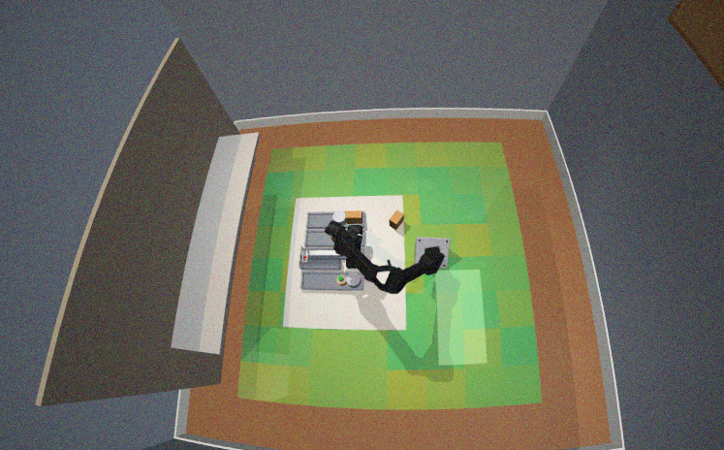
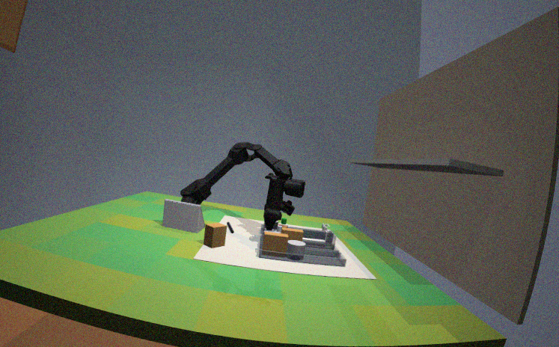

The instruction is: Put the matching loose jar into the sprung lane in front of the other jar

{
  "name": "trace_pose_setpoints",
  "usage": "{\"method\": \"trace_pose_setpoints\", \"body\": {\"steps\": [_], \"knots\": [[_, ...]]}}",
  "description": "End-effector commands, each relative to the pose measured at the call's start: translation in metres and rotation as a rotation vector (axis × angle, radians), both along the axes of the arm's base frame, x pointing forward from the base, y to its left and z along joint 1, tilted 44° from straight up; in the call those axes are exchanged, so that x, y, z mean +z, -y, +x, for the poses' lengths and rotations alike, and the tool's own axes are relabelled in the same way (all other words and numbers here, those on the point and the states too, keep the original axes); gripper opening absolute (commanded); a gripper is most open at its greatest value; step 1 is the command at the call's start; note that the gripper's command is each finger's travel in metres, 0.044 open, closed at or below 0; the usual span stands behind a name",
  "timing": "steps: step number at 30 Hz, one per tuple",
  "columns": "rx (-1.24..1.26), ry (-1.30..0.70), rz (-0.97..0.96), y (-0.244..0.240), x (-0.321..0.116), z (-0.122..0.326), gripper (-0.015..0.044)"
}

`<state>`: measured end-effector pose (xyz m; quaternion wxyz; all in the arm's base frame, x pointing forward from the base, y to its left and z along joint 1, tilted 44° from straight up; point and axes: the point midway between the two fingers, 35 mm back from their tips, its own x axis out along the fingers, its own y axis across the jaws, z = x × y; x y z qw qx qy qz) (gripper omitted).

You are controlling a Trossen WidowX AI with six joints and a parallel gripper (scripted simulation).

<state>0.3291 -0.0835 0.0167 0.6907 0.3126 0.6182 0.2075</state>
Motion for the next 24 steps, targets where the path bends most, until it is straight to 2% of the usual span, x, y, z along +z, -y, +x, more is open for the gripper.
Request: {"method": "trace_pose_setpoints", "body": {"steps": [1, 24], "knots": [[-0.008, 0.019, 0.003, -0.0003, 0.0011, 0.0041, 0.0000], [-0.008, 0.018, 0.004, -0.0028, -0.0010, 0.0005, 0.0000]]}}
